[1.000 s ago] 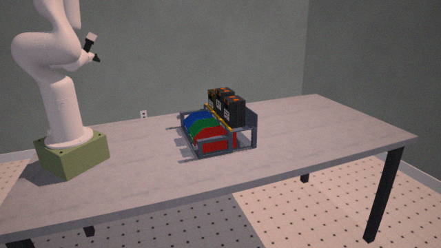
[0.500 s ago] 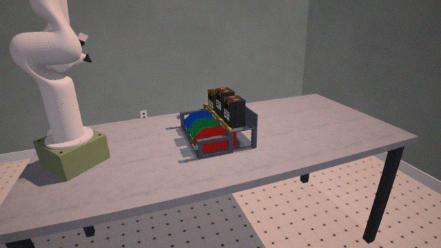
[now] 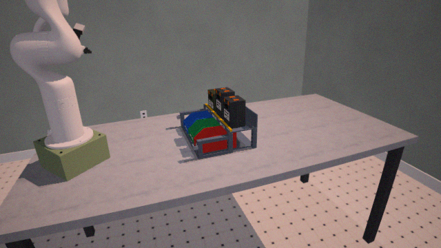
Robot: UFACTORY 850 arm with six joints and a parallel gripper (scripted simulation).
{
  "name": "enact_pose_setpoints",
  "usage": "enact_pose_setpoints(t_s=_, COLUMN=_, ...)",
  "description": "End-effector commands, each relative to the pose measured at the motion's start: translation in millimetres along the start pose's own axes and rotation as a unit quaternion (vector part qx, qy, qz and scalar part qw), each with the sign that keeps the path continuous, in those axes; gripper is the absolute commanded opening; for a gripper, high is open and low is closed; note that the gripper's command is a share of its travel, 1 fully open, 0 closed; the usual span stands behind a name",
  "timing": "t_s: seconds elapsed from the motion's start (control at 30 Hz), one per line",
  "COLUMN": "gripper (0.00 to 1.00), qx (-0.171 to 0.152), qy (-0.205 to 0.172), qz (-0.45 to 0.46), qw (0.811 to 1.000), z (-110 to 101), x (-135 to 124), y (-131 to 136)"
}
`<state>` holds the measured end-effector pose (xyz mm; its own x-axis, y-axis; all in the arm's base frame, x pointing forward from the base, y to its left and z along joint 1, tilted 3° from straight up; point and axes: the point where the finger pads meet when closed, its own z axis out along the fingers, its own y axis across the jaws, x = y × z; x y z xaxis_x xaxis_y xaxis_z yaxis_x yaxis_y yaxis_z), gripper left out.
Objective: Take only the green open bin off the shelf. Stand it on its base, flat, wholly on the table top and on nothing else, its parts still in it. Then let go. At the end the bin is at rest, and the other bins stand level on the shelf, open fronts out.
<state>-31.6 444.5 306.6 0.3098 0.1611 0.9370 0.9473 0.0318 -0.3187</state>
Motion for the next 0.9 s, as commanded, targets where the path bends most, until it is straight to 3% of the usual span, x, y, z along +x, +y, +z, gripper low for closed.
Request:
enact_pose_setpoints(t_s=0.0, gripper=1.00, qx=-0.002, qy=-0.033, qz=0.000, qw=0.999, z=0, x=7, y=-1)
enact_pose_setpoints(t_s=0.17, gripper=1.00, qx=-0.002, qy=-0.033, qz=0.000, qw=0.999, z=0, x=7, y=-1)
enact_pose_setpoints(t_s=0.33, gripper=1.00, qx=0.001, qy=-0.132, qz=-0.080, qw=0.988, z=-38, x=39, y=-7)
enact_pose_setpoints(t_s=0.73, gripper=1.00, qx=0.001, qy=-0.132, qz=-0.080, qw=0.988, z=-38, x=39, y=-7)
enact_pose_setpoints(t_s=0.87, gripper=1.00, qx=-0.001, qy=-0.206, qz=-0.144, qw=0.968, z=-71, x=67, y=-13)
